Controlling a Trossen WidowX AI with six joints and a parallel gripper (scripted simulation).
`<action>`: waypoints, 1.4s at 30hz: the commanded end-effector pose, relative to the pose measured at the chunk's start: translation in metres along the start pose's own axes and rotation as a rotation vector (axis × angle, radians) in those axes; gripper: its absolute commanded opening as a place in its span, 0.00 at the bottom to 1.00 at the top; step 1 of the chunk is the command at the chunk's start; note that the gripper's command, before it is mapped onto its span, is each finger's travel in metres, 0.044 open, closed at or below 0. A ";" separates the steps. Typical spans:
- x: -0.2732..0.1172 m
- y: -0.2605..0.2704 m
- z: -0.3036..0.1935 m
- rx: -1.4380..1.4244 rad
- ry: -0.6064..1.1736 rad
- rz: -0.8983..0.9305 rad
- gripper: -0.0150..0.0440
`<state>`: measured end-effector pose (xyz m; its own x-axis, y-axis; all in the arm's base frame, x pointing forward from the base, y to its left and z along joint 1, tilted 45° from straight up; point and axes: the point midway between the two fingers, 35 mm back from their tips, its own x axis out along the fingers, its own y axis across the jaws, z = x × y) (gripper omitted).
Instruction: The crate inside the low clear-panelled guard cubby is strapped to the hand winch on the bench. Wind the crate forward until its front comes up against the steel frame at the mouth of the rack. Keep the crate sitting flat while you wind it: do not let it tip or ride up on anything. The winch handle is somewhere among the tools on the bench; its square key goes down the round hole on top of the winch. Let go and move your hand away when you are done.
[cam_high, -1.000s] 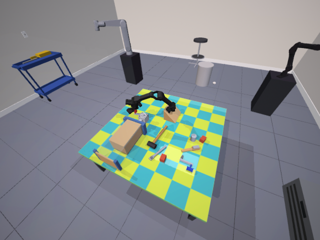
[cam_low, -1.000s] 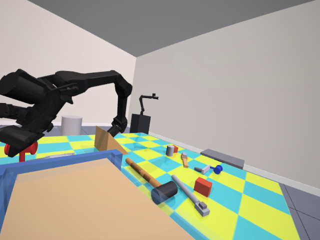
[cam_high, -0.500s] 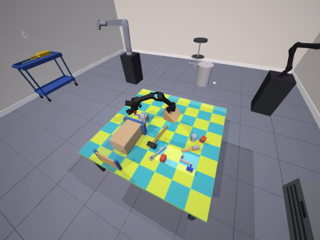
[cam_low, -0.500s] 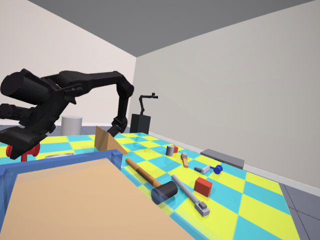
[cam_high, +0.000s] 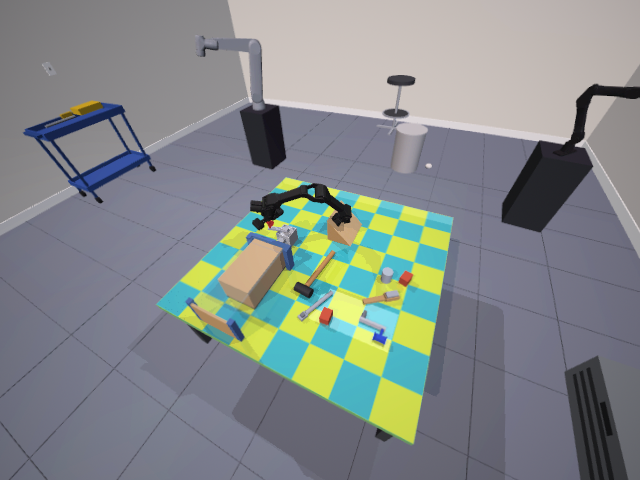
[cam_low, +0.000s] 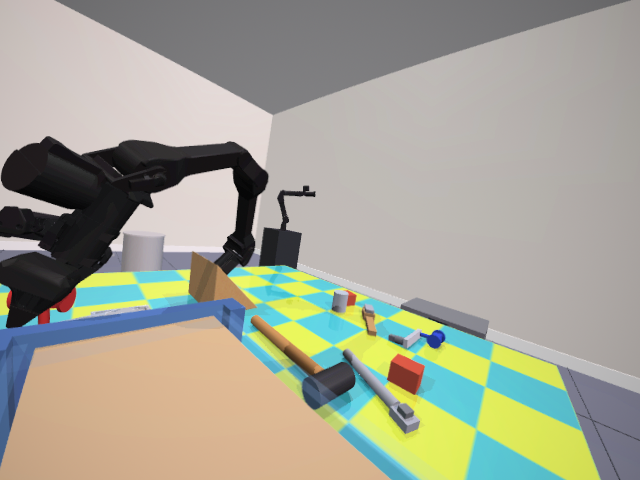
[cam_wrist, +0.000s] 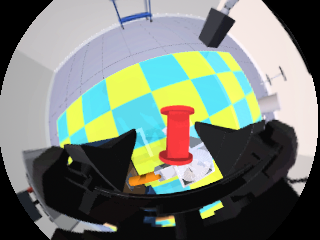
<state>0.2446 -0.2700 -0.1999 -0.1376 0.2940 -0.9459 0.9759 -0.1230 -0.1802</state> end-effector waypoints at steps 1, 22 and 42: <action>-0.017 0.002 0.010 -0.001 -0.004 0.008 1.00; -0.113 -0.032 0.028 0.001 -0.006 0.000 1.00; -0.146 -0.094 -0.059 0.004 0.461 0.010 1.00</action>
<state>0.1843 -0.2480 -0.0314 -0.0449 0.6733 -0.7380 0.9758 -0.1287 -0.1768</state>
